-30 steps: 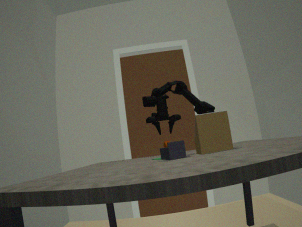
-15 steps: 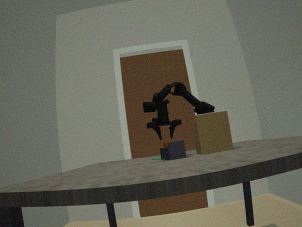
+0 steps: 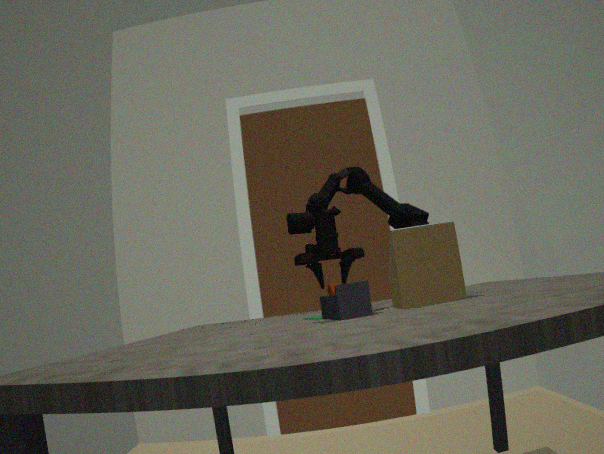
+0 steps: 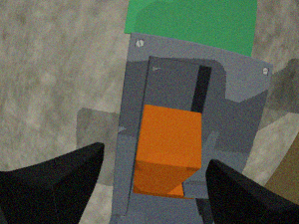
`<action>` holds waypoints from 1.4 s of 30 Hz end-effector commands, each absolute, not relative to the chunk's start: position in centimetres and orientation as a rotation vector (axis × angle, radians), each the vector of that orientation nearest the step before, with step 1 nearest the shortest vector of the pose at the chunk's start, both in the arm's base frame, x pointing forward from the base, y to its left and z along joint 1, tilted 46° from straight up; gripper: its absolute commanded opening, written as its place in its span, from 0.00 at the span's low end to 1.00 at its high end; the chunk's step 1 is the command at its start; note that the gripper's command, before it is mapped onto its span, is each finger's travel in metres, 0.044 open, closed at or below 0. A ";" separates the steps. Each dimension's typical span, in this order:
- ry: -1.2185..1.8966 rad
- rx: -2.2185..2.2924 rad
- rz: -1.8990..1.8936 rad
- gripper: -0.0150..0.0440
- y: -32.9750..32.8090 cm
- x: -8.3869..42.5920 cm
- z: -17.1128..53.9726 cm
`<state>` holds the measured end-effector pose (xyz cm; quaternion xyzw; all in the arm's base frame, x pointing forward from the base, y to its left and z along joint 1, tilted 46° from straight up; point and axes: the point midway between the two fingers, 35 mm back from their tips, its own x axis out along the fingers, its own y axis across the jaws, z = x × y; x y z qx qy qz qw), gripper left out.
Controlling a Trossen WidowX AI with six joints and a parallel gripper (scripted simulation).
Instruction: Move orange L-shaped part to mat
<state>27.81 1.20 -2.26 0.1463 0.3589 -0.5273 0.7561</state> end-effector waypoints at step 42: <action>0.786 0.310 -1.155 0.25 0.8 27.6 -2.6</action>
